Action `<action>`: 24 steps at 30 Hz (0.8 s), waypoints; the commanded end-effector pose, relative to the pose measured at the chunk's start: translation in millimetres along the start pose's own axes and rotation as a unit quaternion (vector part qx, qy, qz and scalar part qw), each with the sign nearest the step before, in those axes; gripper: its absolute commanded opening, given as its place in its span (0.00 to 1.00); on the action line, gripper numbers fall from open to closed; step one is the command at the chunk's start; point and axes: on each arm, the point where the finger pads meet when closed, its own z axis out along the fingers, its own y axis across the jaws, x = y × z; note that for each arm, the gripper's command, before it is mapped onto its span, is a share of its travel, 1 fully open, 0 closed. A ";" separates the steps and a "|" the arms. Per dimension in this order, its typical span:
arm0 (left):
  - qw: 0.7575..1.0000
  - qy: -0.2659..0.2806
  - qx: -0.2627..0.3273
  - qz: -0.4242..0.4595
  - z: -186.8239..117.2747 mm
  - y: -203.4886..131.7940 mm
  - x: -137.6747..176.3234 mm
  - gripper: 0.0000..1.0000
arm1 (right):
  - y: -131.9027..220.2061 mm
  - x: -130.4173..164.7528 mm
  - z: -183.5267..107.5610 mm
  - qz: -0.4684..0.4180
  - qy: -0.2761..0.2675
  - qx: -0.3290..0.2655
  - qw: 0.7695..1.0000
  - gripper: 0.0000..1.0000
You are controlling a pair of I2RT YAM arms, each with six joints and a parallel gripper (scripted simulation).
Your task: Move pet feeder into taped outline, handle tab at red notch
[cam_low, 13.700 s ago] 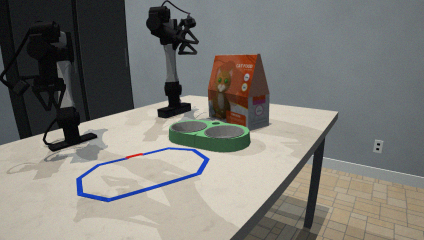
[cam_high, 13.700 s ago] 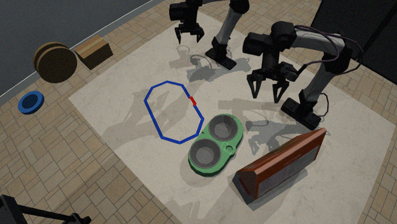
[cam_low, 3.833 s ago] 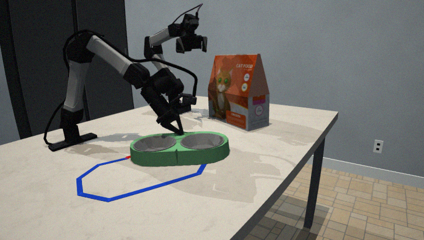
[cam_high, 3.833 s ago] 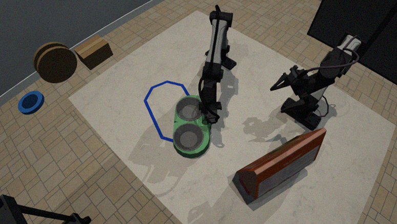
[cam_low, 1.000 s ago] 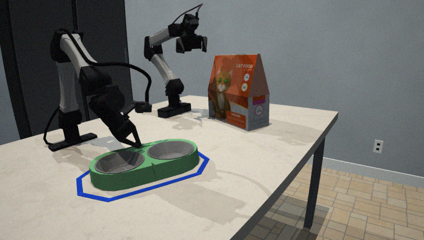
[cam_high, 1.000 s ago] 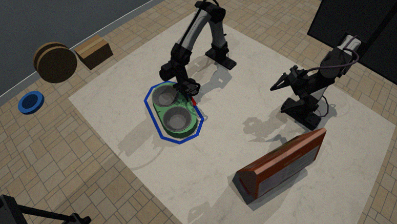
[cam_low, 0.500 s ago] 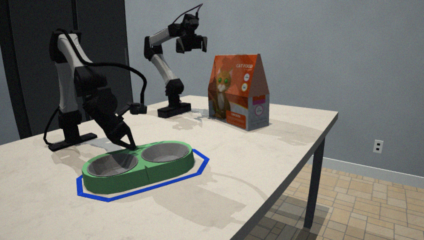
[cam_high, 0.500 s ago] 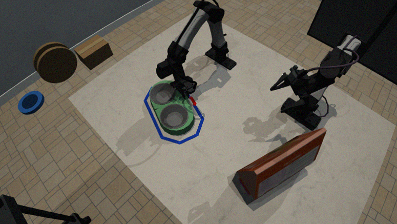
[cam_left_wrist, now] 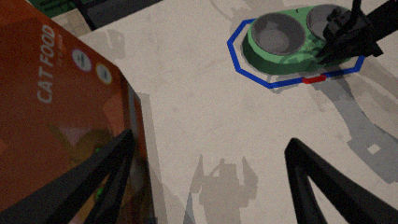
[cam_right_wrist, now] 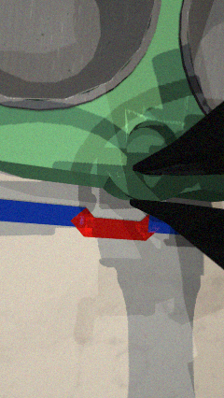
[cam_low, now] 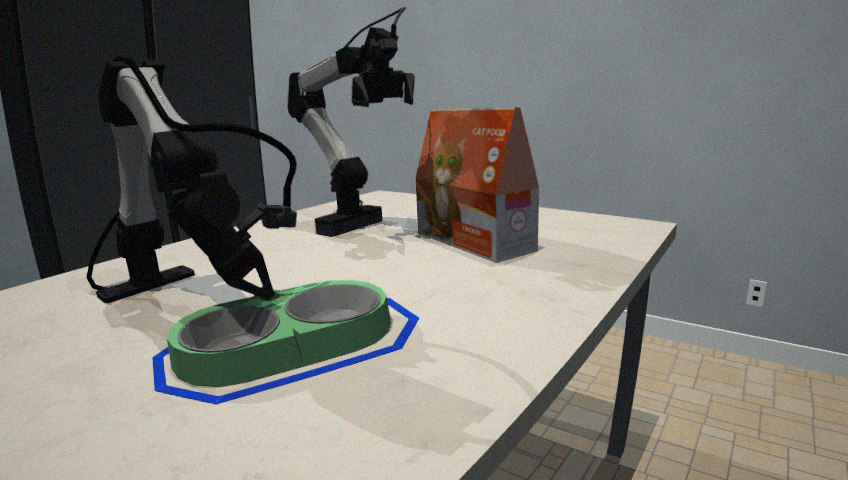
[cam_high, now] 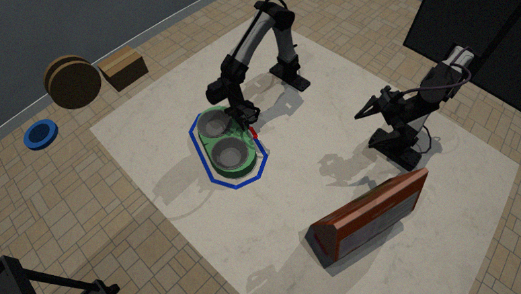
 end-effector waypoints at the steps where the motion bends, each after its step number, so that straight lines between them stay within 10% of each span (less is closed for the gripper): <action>1: 1.000 -0.003 0.002 0.002 0.5 -0.3 2.6 1.00 | 5.9 -0.4 8.5 -0.002 0.003 -0.020 1.000 0.10; 3: 1.000 -0.003 0.002 0.002 0.5 -0.3 2.6 1.00 | 5.9 -0.4 8.5 -0.002 0.003 -0.020 1.000 0.10; 5: 1.000 -0.003 0.002 0.002 0.5 -0.3 2.6 1.00 | 5.1 -2.1 3.0 -0.001 0.001 -0.013 1.000 0.33; 21: 1.000 -0.003 0.002 0.002 0.5 -0.3 2.6 1.00 | -4.6 -13.2 -42.6 -0.015 -0.013 0.008 1.000 0.33; 24: 1.000 -0.003 0.002 0.002 0.5 -0.3 2.6 1.00 | -13.9 -16.3 -46.3 0.003 -0.017 0.038 0.999 0.67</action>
